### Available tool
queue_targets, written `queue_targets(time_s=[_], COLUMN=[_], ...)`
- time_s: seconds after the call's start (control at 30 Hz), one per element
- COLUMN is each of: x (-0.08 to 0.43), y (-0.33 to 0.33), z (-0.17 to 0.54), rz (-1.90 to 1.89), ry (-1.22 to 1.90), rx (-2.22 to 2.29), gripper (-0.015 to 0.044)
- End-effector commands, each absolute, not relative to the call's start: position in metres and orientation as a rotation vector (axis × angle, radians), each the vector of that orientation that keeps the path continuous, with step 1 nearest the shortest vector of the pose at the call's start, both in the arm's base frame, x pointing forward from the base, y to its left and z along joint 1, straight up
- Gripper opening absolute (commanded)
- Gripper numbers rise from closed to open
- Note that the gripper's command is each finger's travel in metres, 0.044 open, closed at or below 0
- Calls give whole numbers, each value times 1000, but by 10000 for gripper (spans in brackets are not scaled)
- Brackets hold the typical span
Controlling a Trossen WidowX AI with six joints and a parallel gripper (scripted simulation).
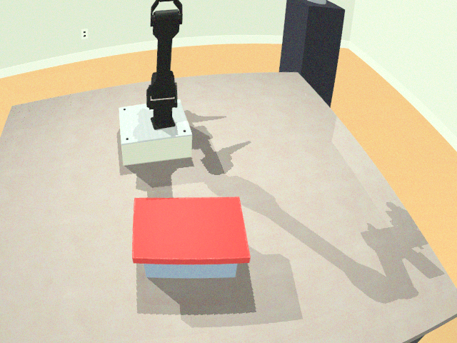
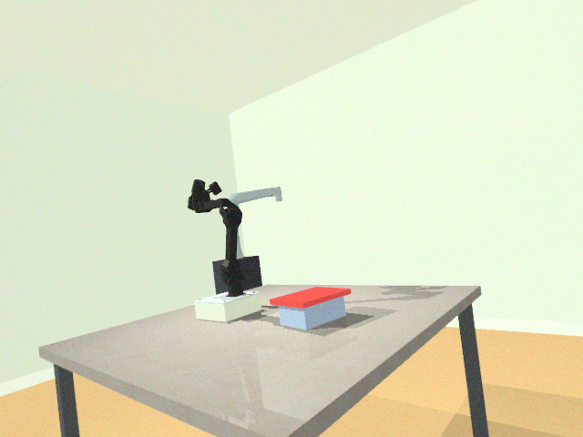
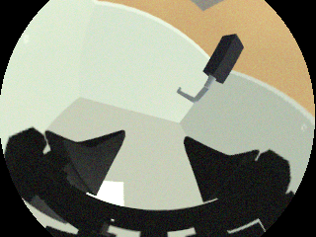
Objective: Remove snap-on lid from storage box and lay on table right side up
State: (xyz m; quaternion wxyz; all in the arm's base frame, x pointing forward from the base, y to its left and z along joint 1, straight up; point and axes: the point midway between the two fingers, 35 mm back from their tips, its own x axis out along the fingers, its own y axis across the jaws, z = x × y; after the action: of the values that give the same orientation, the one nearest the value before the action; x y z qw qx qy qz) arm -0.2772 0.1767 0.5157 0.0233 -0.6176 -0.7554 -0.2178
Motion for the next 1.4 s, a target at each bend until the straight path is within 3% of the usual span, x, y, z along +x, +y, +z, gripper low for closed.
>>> queue_targets(time_s=[0.0,0.2,0.37,0.83,1.07,1.3,1.37], x=[-276,-234,-194,-21,66,168,176], y=[179,245,282,353,349,309,303], z=[515,494,477,408,372,325,321], rz=[-682,-902,-1024,-1224,-1153,-850,-817], ry=[-2335,-2230,-2156,-1894,-1773,-1613,-1601], rx=[-1921,-2213,-2421,-3158,-3505,-3936,-3972], gripper=[374,235,235,235,235,235,235])
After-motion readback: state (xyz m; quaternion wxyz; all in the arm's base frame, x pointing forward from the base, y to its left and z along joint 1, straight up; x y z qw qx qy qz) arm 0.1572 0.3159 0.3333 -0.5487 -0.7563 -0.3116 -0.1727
